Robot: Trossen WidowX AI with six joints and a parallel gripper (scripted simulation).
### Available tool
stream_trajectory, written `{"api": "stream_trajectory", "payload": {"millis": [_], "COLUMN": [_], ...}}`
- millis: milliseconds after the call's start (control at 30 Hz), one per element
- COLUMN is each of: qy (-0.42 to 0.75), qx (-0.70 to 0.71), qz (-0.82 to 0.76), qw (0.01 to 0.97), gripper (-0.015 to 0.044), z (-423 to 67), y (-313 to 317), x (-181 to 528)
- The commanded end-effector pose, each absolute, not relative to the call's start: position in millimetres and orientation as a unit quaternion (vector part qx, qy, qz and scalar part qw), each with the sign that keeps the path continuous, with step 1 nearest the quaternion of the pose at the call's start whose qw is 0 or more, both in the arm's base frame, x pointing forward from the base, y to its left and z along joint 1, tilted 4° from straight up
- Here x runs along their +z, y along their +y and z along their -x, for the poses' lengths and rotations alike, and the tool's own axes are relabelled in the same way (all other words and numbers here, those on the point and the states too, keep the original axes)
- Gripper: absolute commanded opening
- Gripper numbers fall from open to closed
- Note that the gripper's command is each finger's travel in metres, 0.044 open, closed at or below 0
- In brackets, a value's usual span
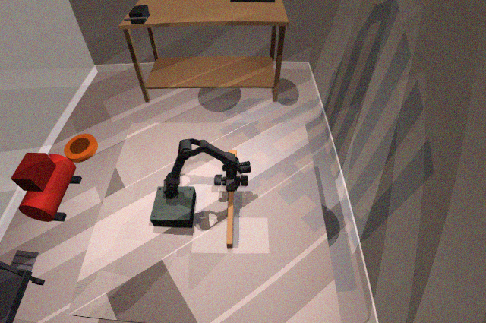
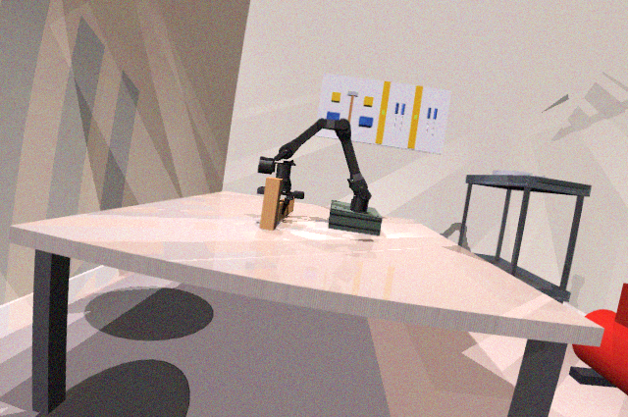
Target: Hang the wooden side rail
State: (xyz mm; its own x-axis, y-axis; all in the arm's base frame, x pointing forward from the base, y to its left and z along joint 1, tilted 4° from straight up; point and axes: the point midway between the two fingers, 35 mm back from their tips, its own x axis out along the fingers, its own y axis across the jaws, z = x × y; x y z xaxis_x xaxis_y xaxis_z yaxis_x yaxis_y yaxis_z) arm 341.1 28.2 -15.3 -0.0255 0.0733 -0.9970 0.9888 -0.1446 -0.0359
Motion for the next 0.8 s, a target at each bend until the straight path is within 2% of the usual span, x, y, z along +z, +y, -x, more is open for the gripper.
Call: {"api": "stream_trajectory", "payload": {"millis": [0, 767], "qy": [0.48, 0.48], "qx": [-0.52, -0.52], "qz": [-0.552, -0.552], "qw": [0.442, 0.442], "gripper": [0.0, 0.0], "z": [-346.6, -346.6], "y": [27.5, 27.2], "x": [-6.8, -3.0]}}
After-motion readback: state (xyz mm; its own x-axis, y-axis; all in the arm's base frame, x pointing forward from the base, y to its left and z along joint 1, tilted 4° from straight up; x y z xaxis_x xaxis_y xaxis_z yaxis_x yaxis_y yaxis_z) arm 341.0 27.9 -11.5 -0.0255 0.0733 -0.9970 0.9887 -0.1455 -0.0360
